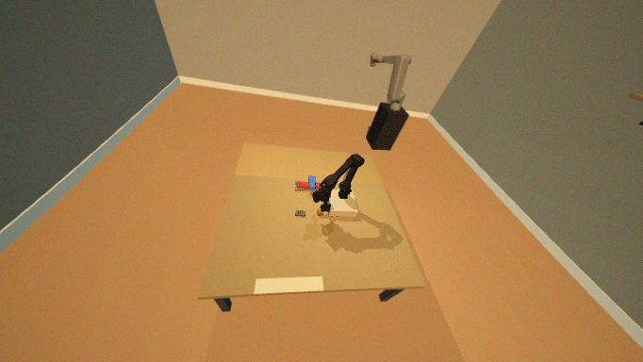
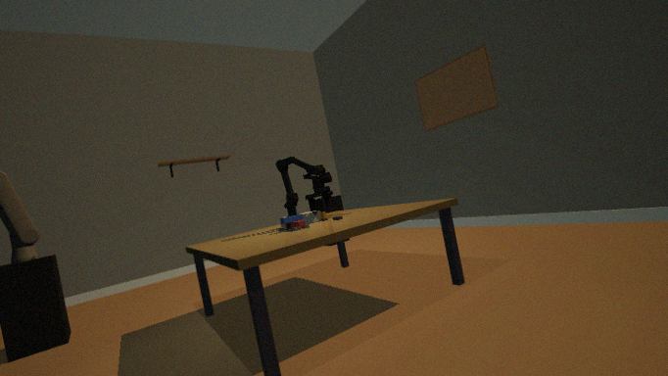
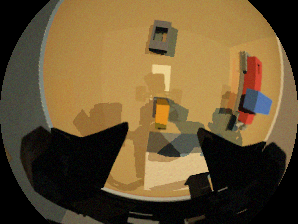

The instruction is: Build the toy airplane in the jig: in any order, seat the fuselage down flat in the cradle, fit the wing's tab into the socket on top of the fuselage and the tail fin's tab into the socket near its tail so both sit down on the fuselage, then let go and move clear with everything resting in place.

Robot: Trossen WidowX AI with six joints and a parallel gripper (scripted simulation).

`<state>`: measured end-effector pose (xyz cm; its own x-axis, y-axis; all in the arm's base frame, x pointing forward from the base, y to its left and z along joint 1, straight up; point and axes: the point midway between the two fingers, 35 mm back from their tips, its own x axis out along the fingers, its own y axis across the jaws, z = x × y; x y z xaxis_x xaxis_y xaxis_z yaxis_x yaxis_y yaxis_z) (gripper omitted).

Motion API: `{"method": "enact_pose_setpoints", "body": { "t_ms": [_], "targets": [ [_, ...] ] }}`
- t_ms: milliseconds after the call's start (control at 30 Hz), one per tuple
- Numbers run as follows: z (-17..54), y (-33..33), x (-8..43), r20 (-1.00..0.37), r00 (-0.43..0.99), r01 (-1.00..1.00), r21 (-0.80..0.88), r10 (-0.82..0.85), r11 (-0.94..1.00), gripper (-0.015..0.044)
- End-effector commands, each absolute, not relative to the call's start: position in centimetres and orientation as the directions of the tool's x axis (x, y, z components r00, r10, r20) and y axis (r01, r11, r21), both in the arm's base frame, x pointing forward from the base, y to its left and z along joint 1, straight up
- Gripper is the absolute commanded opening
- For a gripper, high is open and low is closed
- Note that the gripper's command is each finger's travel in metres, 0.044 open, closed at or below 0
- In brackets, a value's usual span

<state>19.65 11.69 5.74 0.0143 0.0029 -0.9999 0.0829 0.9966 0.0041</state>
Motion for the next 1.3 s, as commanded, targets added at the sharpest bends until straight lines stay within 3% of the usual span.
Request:
{"method": "enact_pose_setpoints", "body": {
  "t_ms": [0,1233,1267],
  "targets": [
    [4.5,11.8,19.7,-1.0,0.018,0.085,0.012,0.01,0.996,0.044],
    [-0.8,11.9,19.8,-1.0,0.018,0.085,0.011,0.01,0.996,0.044],
    [-0.8,11.9,19.8,-1.0,0.018,0.085,0.011,0.01,0.996,0.0414]
  ]
}}
